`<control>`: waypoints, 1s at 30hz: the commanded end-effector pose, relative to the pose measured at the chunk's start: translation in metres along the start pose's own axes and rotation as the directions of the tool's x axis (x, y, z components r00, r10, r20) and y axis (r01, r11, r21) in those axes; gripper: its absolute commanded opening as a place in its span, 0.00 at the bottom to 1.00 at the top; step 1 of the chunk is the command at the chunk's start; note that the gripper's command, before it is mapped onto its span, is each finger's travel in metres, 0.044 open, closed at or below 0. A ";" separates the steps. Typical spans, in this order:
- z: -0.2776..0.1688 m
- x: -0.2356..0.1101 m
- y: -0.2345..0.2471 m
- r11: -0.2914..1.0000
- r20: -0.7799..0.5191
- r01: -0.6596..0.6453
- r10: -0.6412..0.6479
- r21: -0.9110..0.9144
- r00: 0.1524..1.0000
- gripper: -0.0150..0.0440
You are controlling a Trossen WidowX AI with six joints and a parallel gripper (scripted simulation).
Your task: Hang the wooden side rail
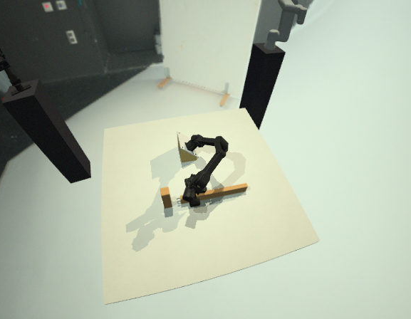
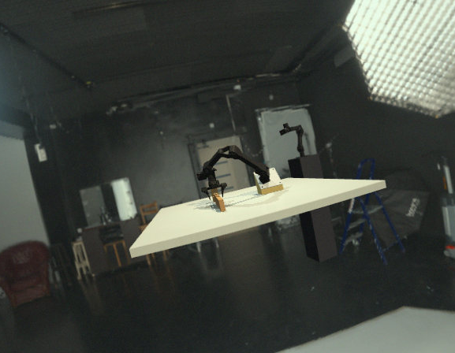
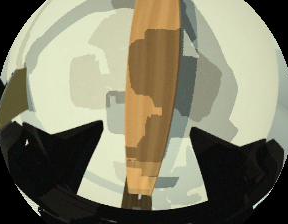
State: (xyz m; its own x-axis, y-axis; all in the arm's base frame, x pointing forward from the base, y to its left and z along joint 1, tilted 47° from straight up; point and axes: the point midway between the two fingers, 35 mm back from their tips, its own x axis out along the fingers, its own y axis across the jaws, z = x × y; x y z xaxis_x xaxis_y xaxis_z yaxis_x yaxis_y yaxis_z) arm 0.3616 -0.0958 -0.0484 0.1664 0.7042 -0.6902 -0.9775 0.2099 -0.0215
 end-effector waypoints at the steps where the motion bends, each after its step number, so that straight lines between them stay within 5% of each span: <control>1: 0.000 0.005 0.001 1.000 0.004 0.001 -0.001 0.004 1.000 1.00; 10: 0.001 0.017 0.002 1.000 0.006 0.001 -0.001 0.004 1.000 1.00; 22: 0.001 0.017 0.002 1.000 0.006 0.001 -0.001 0.004 1.000 0.47; 27: 0.001 0.017 0.002 1.000 0.006 0.001 -0.001 0.004 1.000 0.41; 30: 0.001 0.017 0.002 1.000 0.006 0.001 -0.001 0.004 1.000 0.28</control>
State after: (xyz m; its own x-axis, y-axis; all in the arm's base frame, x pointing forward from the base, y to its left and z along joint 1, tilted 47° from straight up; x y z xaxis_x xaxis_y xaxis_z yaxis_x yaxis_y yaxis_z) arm 0.3627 -0.0827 -0.0598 0.1661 0.7068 -0.6876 -0.9775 0.2099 -0.0204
